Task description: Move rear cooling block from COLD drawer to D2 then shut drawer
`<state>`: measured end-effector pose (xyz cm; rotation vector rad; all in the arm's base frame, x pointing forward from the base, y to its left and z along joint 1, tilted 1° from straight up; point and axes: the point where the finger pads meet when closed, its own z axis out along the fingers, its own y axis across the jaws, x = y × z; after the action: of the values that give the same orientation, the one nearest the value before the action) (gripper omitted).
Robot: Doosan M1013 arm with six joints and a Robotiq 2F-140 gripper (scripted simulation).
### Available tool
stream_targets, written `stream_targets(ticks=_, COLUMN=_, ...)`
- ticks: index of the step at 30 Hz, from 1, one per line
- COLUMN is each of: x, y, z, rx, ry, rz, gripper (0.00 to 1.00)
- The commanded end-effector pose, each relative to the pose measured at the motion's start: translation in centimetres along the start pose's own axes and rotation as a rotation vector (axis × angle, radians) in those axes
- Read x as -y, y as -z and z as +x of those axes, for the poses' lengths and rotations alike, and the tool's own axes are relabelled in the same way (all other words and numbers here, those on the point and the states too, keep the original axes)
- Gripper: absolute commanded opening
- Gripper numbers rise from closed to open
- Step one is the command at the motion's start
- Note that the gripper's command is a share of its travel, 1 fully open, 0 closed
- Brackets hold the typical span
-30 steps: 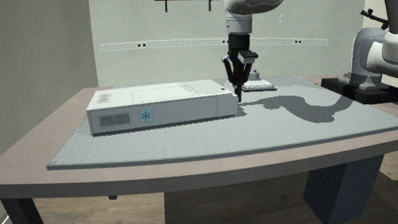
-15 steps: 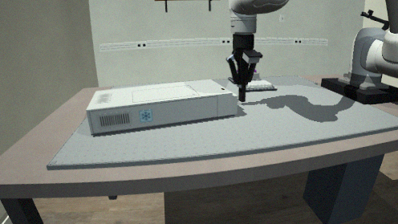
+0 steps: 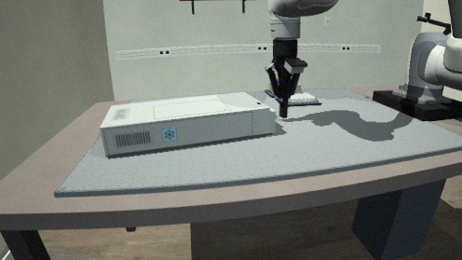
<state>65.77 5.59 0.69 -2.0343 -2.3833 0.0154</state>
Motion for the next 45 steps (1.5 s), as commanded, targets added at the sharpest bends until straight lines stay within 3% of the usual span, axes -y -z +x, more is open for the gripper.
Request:
stream_targets(ticks=1, x=0.0, y=0.1, z=-0.1, rx=-0.001, ry=-0.001, rz=-0.002, gripper=0.1)
stream_targets(ticks=45, x=-0.1, y=5.4, z=-0.2, rx=-0.003, ry=-0.002, rz=-0.004, gripper=0.1)
